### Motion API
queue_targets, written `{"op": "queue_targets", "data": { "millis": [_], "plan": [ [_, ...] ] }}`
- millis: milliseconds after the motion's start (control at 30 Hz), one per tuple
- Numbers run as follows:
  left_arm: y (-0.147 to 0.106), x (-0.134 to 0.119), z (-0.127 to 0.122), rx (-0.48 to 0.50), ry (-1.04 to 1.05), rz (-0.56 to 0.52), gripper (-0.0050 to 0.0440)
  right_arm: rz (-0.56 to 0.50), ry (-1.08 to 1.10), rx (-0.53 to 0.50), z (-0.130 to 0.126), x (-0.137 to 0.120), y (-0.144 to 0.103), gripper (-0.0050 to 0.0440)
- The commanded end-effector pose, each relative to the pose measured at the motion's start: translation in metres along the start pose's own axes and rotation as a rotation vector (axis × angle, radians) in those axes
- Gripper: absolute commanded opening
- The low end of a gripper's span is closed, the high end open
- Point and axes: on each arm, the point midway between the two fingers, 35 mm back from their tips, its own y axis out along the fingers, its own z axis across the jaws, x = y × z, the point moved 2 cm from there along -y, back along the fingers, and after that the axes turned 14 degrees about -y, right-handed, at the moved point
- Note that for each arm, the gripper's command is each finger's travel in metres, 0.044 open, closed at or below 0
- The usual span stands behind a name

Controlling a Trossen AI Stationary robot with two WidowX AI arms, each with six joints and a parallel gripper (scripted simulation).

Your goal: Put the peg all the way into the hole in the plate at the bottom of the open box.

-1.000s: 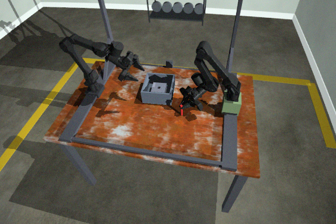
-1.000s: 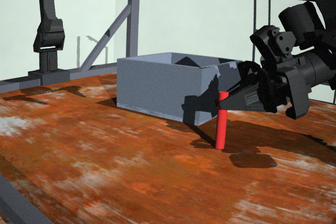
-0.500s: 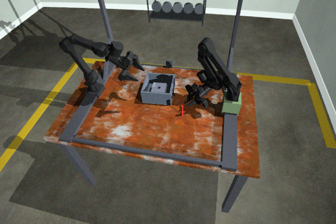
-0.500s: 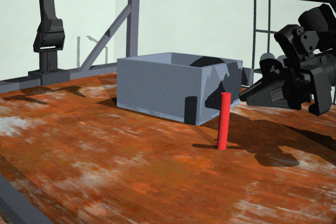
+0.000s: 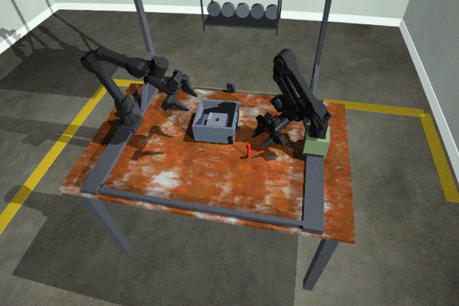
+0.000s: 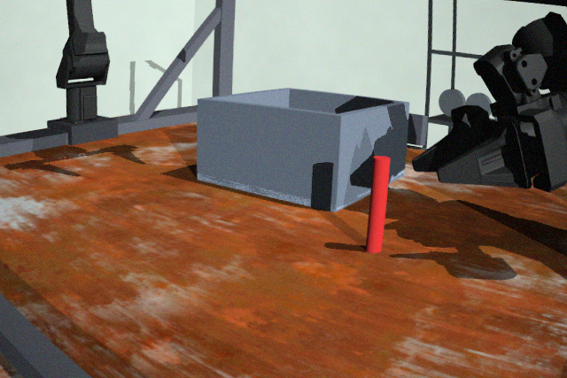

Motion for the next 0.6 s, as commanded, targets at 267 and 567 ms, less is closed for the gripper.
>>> {"op": "queue_targets", "data": {
  "millis": [267,567],
  "plan": [
    [0.058,0.044,-0.033,0.012,-0.104,0.034,0.044,-0.023,0.001,-0.006,-0.002,0.007,-0.005,0.044],
    [0.072,0.045,-0.026,0.06,0.037,0.141,0.044,-0.023,0.001,-0.006,-0.002,0.007,-0.005,0.044]
  ]
}}
